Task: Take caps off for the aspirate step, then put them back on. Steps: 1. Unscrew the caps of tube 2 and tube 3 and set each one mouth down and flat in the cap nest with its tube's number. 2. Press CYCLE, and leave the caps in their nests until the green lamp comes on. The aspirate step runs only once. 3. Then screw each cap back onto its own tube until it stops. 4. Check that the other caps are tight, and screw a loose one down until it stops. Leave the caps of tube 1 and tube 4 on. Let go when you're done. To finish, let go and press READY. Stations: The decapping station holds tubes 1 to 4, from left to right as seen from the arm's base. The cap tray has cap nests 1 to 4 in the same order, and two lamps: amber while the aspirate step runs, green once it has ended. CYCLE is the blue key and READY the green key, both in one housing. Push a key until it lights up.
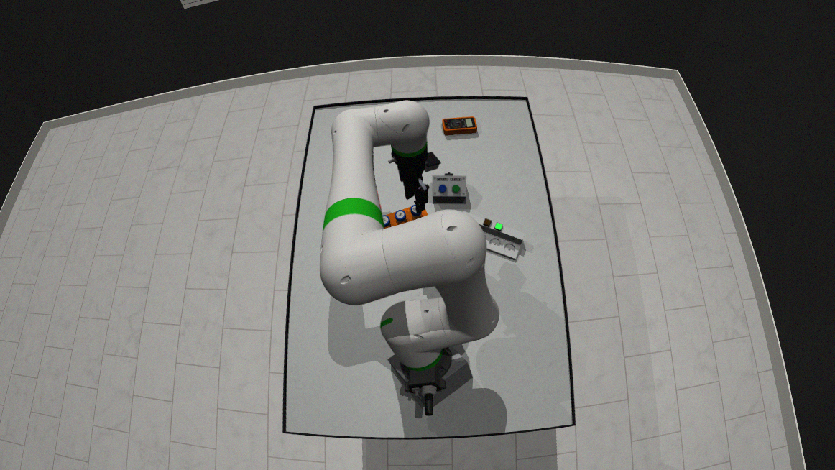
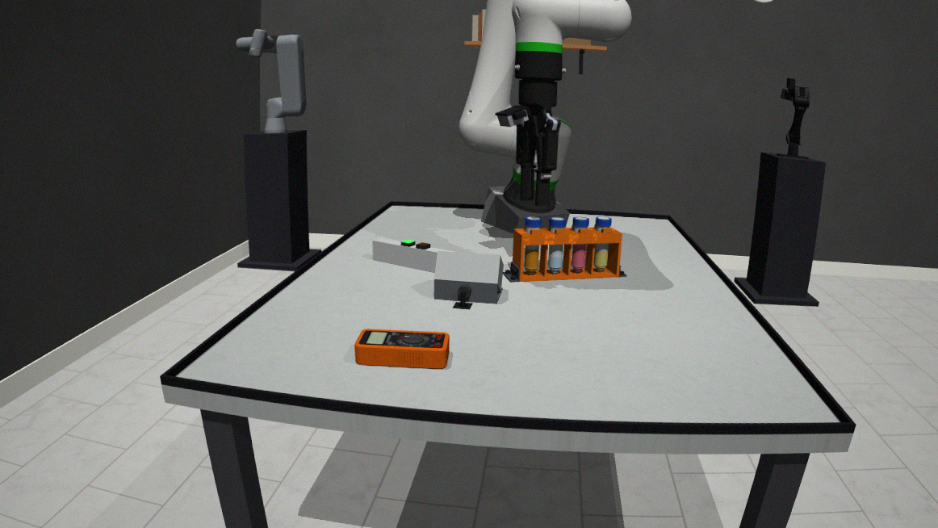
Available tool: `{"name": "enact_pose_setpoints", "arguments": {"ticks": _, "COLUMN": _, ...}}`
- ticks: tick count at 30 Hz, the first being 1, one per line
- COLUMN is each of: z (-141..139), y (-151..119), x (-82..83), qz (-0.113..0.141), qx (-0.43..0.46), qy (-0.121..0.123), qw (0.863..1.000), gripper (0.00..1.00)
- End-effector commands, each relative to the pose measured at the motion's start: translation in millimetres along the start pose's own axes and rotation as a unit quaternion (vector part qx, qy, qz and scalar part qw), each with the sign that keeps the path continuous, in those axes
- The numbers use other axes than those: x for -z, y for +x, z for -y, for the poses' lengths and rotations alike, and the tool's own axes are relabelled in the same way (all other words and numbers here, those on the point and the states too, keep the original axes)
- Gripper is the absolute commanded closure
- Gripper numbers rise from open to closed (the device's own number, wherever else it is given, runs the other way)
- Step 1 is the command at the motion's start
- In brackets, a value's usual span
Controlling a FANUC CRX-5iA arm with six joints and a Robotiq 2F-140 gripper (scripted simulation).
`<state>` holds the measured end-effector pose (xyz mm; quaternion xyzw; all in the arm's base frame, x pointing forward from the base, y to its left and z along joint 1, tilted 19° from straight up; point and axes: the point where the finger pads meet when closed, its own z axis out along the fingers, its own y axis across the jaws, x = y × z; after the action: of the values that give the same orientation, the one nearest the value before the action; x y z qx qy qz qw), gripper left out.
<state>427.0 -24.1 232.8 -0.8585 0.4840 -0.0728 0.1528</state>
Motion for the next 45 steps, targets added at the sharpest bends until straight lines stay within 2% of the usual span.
{"name": "enact_pose_setpoints", "arguments": {"ticks": 1, "z": 0, "y": 1, "x": -2.1, "qz": 0.000, "qx": 0.000, "qy": 0.001, "qw": 1.000, "gripper": 0.59}}
{"name": "enact_pose_setpoints", "arguments": {"ticks": 4, "z": 0, "y": 1, "x": -5.1, "qz": 0.000, "qx": 0.000, "qy": 0.001, "qw": 1.000, "gripper": 0.59}}
{"name": "enact_pose_setpoints", "arguments": {"ticks": 14, "z": 0, "y": 1, "x": -34.6, "qz": 0.000, "qx": 0.000, "qy": 0.001, "qw": 1.000, "gripper": 0.59}}
{"name": "enact_pose_setpoints", "arguments": {"ticks": 45, "z": 0, "y": 1, "x": -44.6, "qz": 0.000, "qx": 0.000, "qy": 0.001, "qw": 1.000, "gripper": 0.59}}
